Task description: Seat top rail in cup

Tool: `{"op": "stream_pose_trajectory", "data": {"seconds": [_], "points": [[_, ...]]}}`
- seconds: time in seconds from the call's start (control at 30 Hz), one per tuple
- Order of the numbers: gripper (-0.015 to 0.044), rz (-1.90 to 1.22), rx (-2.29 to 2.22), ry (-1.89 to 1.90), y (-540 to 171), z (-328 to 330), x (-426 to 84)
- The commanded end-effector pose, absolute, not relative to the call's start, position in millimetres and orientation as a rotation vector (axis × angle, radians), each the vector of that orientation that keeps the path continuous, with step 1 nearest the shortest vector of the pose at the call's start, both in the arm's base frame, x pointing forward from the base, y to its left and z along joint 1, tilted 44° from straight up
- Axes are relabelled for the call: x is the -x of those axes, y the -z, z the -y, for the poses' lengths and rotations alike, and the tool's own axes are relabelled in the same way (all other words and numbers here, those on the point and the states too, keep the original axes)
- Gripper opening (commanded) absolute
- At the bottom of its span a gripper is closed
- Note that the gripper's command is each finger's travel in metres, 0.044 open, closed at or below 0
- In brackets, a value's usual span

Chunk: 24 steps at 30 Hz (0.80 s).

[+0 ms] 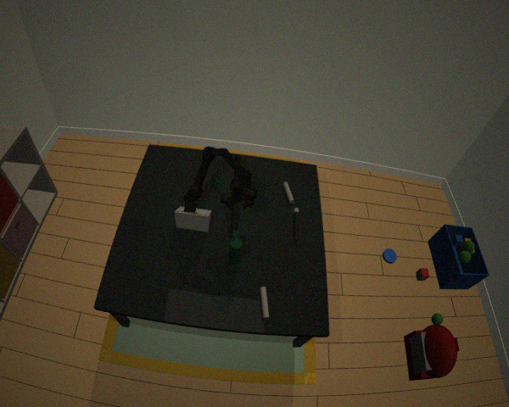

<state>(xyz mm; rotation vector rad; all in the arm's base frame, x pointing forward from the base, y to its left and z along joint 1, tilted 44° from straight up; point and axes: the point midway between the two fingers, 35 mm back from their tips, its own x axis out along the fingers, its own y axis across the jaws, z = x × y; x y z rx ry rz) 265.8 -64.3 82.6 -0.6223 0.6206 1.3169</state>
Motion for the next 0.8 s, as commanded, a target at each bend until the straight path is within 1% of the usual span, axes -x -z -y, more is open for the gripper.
{"op": "stream_pose_trajectory", "data": {"seconds": [0.0,0.13,0.77], "points": [[0.0440,-0.618,0.638,-1.324,-74,57,-268],[0.0440,-0.617,0.637,-1.325,-58,42,-271],[0.0440,-0.617,0.638,-1.324,-39,25,-275]]}}
